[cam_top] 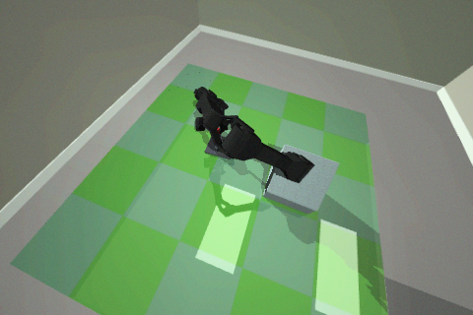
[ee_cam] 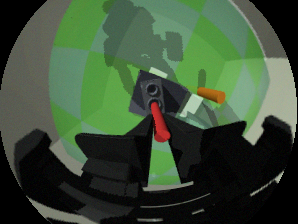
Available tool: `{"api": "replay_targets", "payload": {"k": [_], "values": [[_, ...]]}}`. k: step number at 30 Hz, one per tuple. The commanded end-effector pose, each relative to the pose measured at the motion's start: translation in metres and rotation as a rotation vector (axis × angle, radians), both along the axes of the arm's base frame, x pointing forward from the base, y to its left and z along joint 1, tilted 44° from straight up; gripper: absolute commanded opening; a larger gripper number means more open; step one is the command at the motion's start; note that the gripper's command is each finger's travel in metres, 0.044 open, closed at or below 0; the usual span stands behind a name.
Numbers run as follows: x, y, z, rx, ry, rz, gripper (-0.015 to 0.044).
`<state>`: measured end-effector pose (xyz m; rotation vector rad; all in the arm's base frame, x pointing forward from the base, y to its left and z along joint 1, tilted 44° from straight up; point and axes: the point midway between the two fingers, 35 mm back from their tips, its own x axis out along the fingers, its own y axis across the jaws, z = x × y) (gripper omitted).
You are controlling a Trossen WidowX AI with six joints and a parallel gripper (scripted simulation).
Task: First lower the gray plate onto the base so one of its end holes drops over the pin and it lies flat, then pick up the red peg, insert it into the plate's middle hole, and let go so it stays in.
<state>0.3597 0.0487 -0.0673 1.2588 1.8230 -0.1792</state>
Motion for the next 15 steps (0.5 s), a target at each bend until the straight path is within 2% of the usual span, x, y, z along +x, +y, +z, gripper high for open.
{"api": "replay_targets", "payload": {"k": [1,15], "values": [[0.0,0.0,0.0,0.0,-0.001,0.001,0.0],[-0.003,0.012,-0.011,0.001,-0.002,0.004,0.0]]}}
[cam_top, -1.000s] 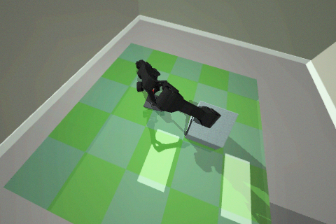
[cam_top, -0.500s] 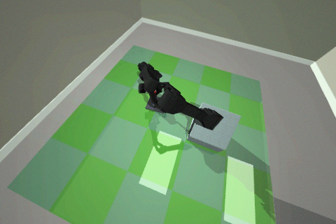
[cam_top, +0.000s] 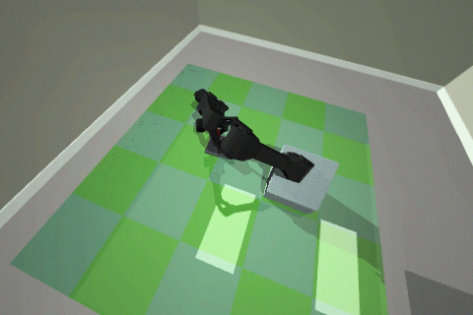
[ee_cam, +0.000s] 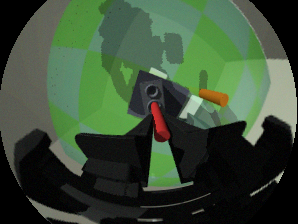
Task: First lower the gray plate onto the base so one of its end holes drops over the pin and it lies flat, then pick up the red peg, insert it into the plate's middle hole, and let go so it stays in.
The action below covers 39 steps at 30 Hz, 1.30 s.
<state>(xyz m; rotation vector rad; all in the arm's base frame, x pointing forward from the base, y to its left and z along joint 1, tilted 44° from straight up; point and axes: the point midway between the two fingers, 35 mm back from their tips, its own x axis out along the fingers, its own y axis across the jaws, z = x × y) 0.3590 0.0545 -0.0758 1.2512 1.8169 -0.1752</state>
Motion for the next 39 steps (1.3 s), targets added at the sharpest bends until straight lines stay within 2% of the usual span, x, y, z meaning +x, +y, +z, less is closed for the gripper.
{"api": "replay_targets", "payload": {"k": [1,39], "values": [[-0.0025,0.0075,-0.0026,0.006,0.006,0.0,0.0],[-0.0013,0.0076,-0.0033,0.0,0.0,0.007,0.0]]}}
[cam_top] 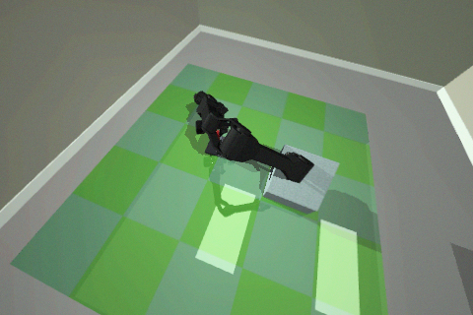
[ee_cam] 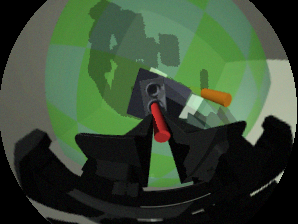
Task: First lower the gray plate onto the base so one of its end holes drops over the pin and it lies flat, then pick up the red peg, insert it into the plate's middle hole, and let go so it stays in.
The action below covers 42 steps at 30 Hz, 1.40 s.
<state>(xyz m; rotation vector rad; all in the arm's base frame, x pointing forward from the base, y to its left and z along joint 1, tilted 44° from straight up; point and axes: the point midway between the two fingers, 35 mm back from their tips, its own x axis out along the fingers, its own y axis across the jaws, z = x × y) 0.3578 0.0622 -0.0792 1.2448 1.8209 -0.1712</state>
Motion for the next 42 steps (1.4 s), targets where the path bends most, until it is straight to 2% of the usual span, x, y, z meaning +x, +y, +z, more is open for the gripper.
{"api": "replay_targets", "payload": {"k": [1,7,13,42], "values": [[0.0,0.0,0.0,0.0,0.0,0.0,0.0],[0.0,0.0,0.0,0.0,0.0,0.0,0.0],[0.0,0.0,0.0,0.0,0.0,0.0,0.015],[0.001,-0.01,0.01,0.005,0.006,-0.007,0.015]]}}
